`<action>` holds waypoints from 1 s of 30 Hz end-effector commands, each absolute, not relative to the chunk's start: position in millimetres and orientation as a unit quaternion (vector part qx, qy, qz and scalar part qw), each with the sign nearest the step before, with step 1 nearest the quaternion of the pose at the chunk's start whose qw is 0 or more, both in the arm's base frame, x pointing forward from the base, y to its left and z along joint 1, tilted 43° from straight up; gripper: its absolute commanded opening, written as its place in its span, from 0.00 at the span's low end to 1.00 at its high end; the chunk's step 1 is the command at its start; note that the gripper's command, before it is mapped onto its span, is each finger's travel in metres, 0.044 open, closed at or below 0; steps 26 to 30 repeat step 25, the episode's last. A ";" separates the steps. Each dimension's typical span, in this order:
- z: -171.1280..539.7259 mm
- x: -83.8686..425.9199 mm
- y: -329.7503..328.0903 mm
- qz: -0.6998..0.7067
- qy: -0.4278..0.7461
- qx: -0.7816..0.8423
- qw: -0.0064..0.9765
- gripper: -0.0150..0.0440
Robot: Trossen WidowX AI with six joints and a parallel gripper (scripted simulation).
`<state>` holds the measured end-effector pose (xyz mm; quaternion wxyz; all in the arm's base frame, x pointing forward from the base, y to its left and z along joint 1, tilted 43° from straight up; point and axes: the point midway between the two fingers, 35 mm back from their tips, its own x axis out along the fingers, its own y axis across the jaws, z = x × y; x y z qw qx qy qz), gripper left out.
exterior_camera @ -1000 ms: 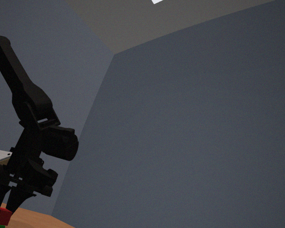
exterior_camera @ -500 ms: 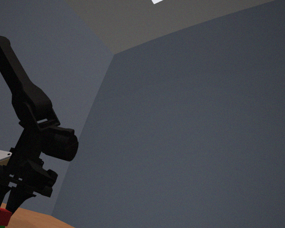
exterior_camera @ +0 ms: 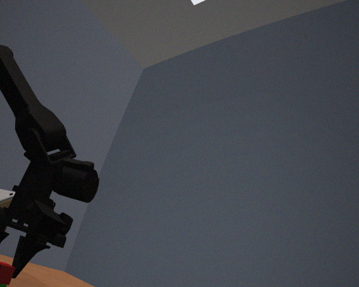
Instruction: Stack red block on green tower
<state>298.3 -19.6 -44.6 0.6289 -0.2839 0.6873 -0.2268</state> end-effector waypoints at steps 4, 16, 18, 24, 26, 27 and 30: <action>-44.9 298.2 -20.1 -0.227 0.687 -0.284 0.629 1.00; -44.9 298.2 -20.1 -0.227 0.687 -0.284 0.629 1.00; -44.9 298.2 -20.1 -0.227 0.687 -0.284 0.629 1.00; -44.9 298.2 -20.1 -0.227 0.687 -0.284 0.629 1.00; -44.9 298.2 -20.1 -0.227 0.687 -0.284 0.629 1.00; -44.9 298.2 -20.1 -0.227 0.687 -0.284 0.629 1.00; -44.9 298.2 -20.1 -0.227 0.687 -0.284 0.629 1.00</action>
